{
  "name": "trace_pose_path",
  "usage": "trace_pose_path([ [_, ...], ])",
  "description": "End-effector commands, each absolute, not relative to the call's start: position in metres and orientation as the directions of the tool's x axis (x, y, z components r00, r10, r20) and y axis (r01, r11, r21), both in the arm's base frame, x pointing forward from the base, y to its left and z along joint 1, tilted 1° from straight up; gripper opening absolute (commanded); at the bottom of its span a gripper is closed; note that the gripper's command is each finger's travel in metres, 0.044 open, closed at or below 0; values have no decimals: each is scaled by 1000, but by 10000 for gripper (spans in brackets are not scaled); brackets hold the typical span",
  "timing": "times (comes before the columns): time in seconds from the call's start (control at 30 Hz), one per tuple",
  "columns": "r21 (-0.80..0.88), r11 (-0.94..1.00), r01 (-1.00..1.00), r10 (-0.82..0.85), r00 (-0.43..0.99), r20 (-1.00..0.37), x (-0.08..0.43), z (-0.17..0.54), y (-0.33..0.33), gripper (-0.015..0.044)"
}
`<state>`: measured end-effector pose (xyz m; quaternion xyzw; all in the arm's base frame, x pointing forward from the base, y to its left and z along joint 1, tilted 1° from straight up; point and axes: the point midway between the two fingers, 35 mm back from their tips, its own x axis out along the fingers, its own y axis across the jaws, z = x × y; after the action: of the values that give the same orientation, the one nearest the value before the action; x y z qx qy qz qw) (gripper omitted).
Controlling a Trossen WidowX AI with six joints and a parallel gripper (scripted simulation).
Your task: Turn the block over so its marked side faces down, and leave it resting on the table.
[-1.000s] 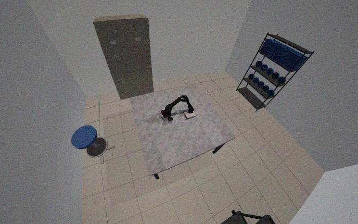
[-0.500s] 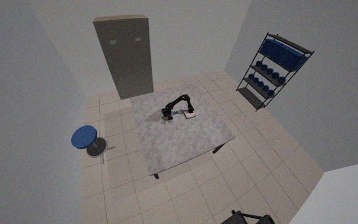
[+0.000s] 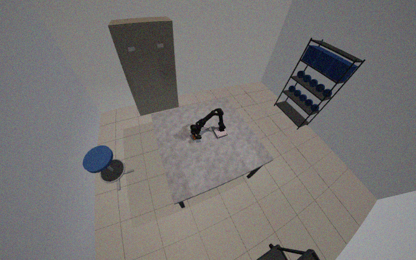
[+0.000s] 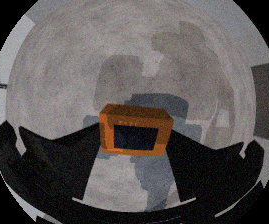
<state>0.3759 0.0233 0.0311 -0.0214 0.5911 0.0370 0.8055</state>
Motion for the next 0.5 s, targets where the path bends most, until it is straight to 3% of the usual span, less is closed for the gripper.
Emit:
trace_pose_path([
  [0.0,13,996,-85,42,356,-934,374,31,24,0],
  [0.47,12,996,-86,56,533,-844,367,33,23,0],
])
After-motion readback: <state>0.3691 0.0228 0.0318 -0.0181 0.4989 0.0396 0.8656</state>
